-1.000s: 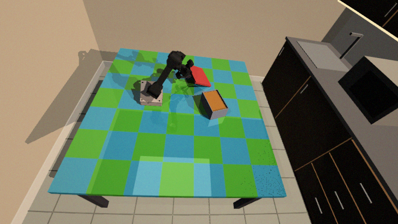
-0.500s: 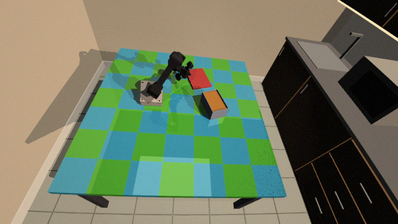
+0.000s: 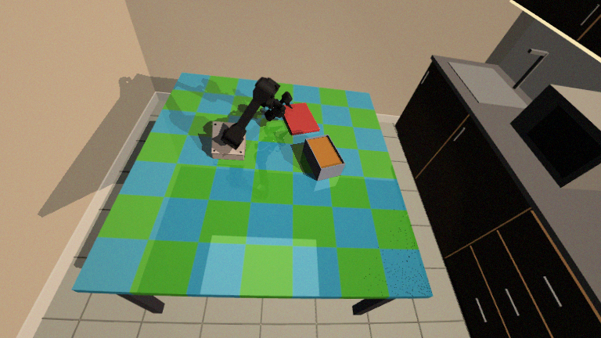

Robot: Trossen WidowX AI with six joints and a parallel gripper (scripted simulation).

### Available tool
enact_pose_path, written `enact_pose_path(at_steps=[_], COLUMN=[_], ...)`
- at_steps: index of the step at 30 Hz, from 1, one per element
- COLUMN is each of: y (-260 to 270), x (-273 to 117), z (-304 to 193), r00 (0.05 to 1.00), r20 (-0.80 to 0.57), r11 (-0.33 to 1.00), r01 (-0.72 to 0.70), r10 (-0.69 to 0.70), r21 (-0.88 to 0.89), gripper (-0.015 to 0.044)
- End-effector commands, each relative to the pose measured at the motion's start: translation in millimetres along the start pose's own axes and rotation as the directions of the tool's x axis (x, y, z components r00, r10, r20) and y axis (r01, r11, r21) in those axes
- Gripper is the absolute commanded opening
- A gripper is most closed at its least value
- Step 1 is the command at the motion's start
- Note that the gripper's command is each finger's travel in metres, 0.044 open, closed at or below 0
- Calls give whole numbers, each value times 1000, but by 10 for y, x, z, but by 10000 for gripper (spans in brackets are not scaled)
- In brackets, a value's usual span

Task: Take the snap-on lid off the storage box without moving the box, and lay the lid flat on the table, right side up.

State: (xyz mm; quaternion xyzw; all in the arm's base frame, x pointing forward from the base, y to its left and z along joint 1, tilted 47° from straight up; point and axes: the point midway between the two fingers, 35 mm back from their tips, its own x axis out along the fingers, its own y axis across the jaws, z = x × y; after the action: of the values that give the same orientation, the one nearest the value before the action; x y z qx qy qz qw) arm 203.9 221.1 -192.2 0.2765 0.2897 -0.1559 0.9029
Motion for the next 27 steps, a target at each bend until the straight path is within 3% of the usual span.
enact_pose_path(at_steps=[1, 27], y=[-74, -415], x=[-59, -466], z=[8, -1], r00=[1000, 1000], r20=[-2, -5], r11=[1000, 1000], r01=[6, 9], r10=[-6, -9], r21=[-4, -4], gripper=[433, 440])
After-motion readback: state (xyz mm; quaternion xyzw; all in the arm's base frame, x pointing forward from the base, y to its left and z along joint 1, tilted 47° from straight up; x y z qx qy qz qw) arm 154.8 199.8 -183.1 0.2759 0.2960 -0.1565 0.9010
